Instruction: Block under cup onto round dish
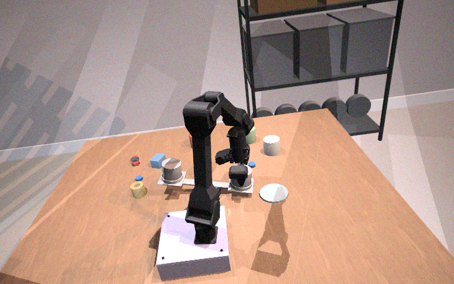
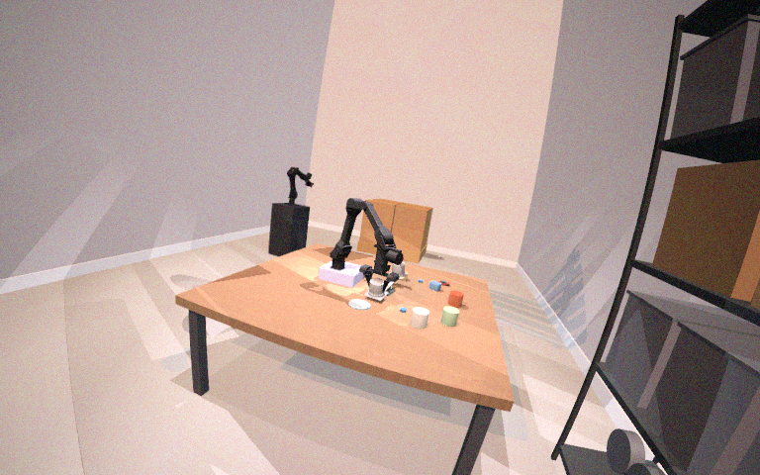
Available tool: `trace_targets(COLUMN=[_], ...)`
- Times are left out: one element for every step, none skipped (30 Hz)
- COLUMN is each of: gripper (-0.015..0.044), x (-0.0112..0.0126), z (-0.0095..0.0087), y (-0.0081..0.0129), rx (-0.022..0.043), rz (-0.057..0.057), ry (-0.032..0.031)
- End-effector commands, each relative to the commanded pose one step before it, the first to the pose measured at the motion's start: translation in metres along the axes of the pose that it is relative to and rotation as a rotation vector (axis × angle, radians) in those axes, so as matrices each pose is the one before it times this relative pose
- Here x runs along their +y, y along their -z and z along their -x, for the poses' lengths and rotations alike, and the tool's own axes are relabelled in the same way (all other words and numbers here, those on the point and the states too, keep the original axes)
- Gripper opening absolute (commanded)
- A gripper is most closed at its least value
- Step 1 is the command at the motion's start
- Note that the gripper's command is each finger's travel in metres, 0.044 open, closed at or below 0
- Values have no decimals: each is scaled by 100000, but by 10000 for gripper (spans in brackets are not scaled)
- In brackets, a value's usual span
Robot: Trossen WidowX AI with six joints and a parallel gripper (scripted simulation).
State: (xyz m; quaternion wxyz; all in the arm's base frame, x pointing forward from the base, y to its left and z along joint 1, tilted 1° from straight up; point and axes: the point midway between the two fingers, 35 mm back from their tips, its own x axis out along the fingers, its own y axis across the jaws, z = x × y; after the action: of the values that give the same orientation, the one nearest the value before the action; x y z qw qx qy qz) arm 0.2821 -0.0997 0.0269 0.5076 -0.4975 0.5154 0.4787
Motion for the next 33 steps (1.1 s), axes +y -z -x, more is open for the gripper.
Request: trace_targets(gripper=[0,0,0,0,0,0,0,0,0,0,0,0,0,0,0,0,0,0,0,0,0,0,0,0,0,0,0,0,0,0,0,0,0], x=[-264,-26,-26,-25,-24,-24,-23,-23,-22,-22,-21,-20,-20,-19,-19,-18,-17,-17,-16,-16,-15,-15,-14,-13,-13,-12,-12,-11,-10,-10,-9,-9,-8], z=[626,121,121,121,121,122,122,122,122,122,123,123,123,123,124,124,124,124,124,125,125,125,125,125,125,126,126,126,126,126,126,127,127], y=[20,8,7,7,7,7,7,7,6,6,6,6,6,5,5,5,5,5,5,4,4,4,4,4,4,3,3,3,3,3,3,2,2], rx=[-143,1,1,1,1,1,1,1,1,1,1,0,0,0,0,0,0,0,0,0,0,0,0,0,0,0,0,0,0,0,0,0,0], rz=[464,0,0,0,0,0,0,0,0,0,0,0,0,0,0,0,0,0,0,0,0,0,0,0,0,0,0,0,0,0,0,0,0], ry=[756,3,3,3,3,3,3,3,3,3,3,3,2,2,2,2,2,2,2,2,2,2,2,2,2,2,2,2,1,1,1,1,1])
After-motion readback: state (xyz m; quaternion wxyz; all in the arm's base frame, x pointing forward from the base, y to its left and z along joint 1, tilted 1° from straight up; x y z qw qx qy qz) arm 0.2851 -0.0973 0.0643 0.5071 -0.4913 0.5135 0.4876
